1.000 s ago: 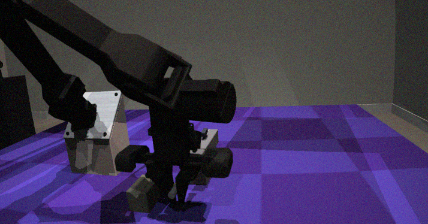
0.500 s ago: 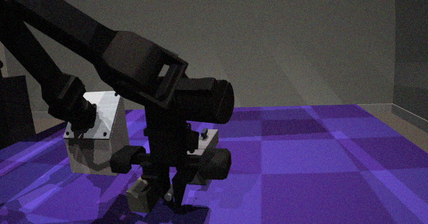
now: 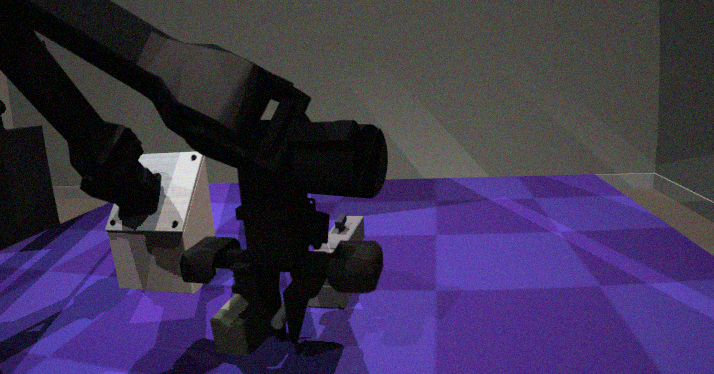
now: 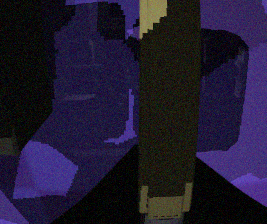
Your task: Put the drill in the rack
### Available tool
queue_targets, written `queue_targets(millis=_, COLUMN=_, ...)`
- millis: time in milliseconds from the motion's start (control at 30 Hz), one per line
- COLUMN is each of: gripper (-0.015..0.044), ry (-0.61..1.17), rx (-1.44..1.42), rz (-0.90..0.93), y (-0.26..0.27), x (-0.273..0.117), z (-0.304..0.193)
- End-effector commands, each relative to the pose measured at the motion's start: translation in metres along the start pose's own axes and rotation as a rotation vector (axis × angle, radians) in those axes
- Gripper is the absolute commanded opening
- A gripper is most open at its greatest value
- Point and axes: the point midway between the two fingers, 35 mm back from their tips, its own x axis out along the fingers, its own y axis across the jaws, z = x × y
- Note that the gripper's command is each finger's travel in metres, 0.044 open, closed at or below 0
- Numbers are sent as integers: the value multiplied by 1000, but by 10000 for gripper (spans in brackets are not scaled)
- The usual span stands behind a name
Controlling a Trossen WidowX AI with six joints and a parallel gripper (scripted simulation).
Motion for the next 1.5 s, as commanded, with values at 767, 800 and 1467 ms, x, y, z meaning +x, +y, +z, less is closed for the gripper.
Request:
queue_targets(millis=767, gripper=0, ry=-2, rx=3, rz=-4, y=1, x=-14, z=2)
queue_targets(millis=800, gripper=0, ry=-2, rx=3, rz=-4, y=1, x=-15, z=2)
queue_targets(millis=1467, gripper=0, ry=-3, rx=3, rz=-4, y=1, x=-24, z=3)
